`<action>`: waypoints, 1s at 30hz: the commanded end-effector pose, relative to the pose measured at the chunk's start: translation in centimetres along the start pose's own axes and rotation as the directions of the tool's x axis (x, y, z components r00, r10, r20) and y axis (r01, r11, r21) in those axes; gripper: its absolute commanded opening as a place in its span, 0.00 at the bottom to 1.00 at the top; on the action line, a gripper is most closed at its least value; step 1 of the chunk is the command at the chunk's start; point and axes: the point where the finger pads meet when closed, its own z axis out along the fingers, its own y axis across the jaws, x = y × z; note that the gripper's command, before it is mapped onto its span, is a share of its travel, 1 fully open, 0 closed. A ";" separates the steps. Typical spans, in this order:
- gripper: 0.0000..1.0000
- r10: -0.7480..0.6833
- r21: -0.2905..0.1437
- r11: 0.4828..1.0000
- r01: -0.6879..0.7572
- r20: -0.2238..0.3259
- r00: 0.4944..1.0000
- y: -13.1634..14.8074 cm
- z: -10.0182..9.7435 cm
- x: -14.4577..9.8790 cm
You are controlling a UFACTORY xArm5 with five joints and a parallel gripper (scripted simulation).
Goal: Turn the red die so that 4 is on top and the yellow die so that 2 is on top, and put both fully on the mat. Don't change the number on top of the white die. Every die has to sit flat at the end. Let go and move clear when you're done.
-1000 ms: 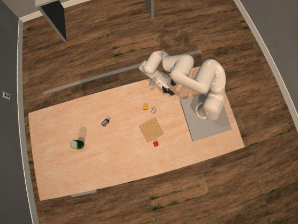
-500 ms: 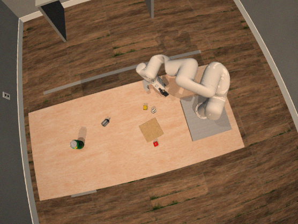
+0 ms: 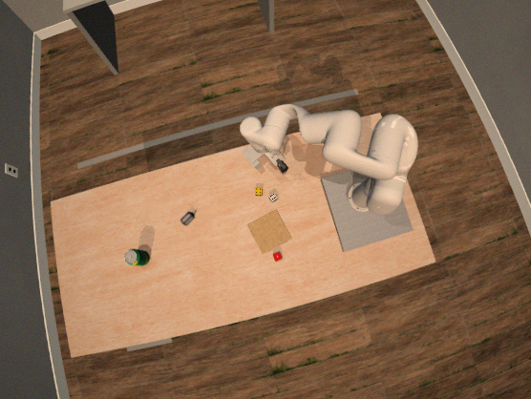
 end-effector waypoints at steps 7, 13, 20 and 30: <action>1.00 -0.268 -0.239 0.940 0.245 -0.070 0.961 1.7 -3.2 4.3; 1.00 -0.367 -0.329 0.886 0.327 -0.069 0.928 2.0 -4.7 5.9; 1.00 -0.381 -0.342 0.877 0.337 -0.067 0.922 2.0 -4.9 6.1; 1.00 -0.381 -0.342 0.877 0.337 -0.067 0.922 2.0 -4.9 6.1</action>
